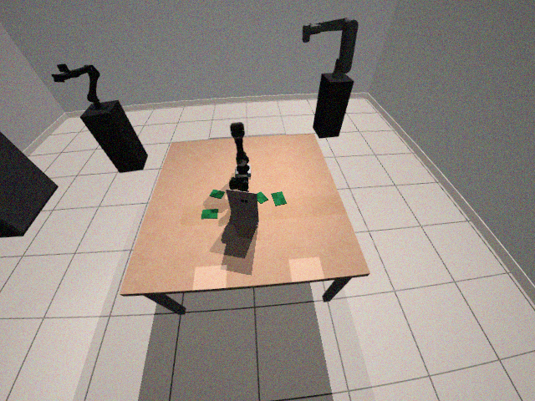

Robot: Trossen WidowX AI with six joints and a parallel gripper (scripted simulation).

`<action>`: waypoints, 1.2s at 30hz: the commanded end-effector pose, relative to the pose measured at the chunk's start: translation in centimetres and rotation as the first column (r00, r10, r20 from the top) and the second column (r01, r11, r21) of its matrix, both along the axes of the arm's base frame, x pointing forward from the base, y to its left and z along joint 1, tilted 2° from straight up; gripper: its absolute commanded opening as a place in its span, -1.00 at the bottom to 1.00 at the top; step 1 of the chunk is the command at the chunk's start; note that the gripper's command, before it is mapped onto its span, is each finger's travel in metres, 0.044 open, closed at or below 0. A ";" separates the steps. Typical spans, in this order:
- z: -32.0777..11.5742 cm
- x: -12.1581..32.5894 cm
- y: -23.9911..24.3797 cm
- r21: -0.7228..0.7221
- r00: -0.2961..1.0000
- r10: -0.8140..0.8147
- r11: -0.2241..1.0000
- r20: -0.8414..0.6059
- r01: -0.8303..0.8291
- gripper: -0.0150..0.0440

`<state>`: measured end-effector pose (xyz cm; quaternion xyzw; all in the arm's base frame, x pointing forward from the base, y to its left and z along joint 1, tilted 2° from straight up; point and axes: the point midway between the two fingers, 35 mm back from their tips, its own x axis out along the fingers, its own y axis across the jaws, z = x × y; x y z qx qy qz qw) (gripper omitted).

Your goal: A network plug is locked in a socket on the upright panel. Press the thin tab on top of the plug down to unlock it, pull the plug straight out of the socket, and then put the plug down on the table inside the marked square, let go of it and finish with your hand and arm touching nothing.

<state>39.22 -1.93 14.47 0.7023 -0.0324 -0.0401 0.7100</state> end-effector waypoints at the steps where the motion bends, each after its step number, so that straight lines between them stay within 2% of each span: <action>1: 0.0 -0.4 0.2 -0.004 1.000 0.003 1.000 -0.001 -0.003 -0.49; 36: -0.1 -2.4 1.1 -0.003 1.000 0.003 1.000 -0.003 -0.003 -0.49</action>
